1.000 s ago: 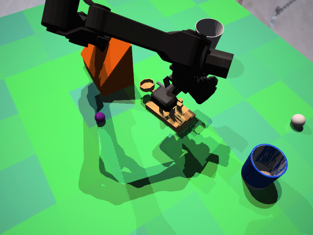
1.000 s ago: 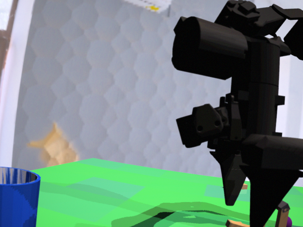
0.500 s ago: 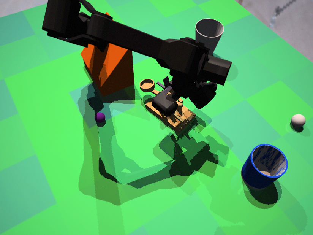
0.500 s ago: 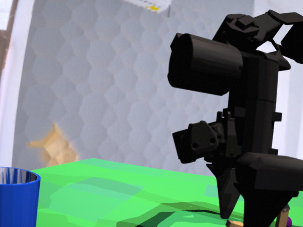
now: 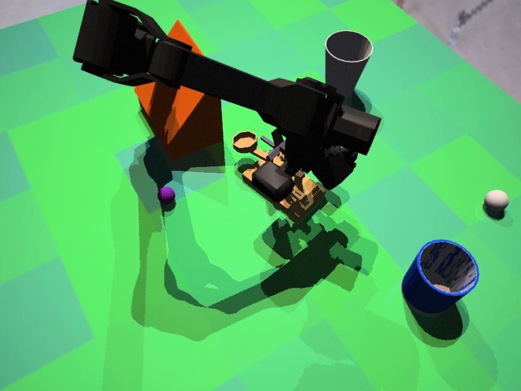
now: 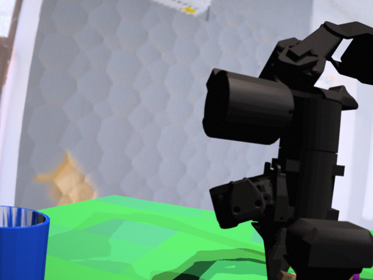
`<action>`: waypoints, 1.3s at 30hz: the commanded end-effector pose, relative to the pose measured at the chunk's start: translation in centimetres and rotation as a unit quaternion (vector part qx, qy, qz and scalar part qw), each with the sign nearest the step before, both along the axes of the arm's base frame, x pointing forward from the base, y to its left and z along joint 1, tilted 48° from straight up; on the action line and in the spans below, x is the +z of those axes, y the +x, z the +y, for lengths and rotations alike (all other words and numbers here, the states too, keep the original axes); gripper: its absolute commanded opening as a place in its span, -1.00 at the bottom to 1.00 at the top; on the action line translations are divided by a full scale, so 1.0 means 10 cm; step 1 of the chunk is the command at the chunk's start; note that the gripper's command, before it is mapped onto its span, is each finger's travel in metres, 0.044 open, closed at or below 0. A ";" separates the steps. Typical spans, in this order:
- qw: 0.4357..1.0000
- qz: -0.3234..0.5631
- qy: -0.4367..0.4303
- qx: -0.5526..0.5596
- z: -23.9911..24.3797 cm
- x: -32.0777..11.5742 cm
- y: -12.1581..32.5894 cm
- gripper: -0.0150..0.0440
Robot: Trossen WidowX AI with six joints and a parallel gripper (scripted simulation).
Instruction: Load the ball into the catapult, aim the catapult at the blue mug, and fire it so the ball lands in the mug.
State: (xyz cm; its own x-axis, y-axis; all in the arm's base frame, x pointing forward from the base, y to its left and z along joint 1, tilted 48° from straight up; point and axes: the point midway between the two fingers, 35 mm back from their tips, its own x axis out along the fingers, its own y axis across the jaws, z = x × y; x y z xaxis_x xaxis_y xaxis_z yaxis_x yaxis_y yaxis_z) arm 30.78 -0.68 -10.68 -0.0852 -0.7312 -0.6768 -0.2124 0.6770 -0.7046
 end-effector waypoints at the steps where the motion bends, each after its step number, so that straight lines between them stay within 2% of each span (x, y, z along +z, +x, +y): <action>1: 1.000 0.002 -0.002 0.002 -0.06 -0.04 -0.01 1.00; 4: 1.000 0.002 -0.002 0.002 -0.07 -0.06 -0.02 1.00; 16: 1.000 0.000 -0.001 0.000 -0.05 -0.04 -0.01 -0.07; 21: 1.000 0.000 -0.001 0.000 -0.05 -0.04 -0.01 -0.18; 25: 1.000 0.001 0.000 0.000 0.24 0.22 0.03 -0.49; 39: 1.000 0.001 0.000 0.001 0.22 0.20 0.04 -0.49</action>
State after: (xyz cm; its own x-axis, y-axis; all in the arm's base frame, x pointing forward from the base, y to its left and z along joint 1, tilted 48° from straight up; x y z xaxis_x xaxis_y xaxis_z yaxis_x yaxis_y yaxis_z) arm 31.18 1.69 -8.43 -0.0906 -0.7314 -0.6759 -0.2093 0.6776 -0.7051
